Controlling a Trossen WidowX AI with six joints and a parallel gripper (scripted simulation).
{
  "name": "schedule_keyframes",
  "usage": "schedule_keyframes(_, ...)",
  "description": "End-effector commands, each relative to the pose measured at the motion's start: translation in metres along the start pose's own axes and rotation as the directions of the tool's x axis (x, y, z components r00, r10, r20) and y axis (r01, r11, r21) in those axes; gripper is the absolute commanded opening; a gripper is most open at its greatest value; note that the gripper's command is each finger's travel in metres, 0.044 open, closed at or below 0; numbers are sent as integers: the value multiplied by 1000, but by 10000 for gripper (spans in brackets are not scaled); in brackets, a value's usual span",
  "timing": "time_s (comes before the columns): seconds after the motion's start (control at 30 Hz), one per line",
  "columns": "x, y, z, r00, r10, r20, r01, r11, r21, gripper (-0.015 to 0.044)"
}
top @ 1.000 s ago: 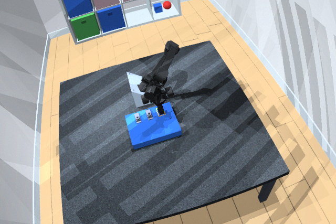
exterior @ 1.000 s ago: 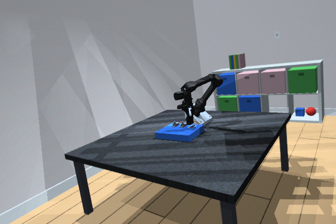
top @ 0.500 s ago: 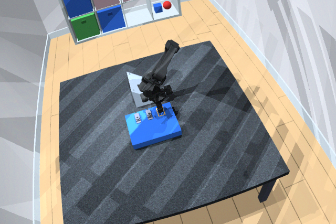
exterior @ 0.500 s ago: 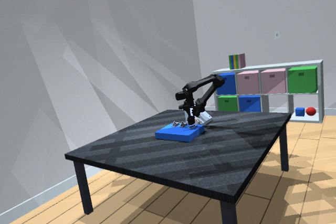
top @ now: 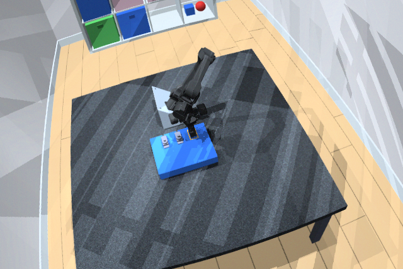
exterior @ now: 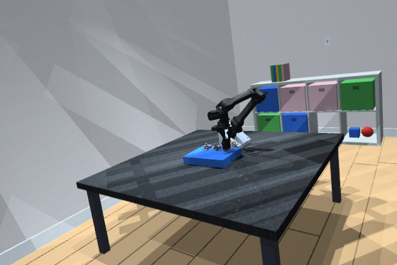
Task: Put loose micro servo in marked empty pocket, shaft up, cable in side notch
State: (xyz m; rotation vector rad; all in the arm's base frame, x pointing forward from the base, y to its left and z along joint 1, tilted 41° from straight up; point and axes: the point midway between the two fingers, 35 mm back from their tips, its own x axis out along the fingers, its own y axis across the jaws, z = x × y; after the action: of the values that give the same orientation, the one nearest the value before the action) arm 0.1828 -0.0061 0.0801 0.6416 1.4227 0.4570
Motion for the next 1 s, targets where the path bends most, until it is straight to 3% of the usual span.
schedule_keyframes(0.0, 1, 0, 1, 1000, 2, 4, -2, 1000, 5, 0)
schedule_keyframes(0.97, 29, 1, 1, 1000, 3, 5, -3, 1000, 4, 0)
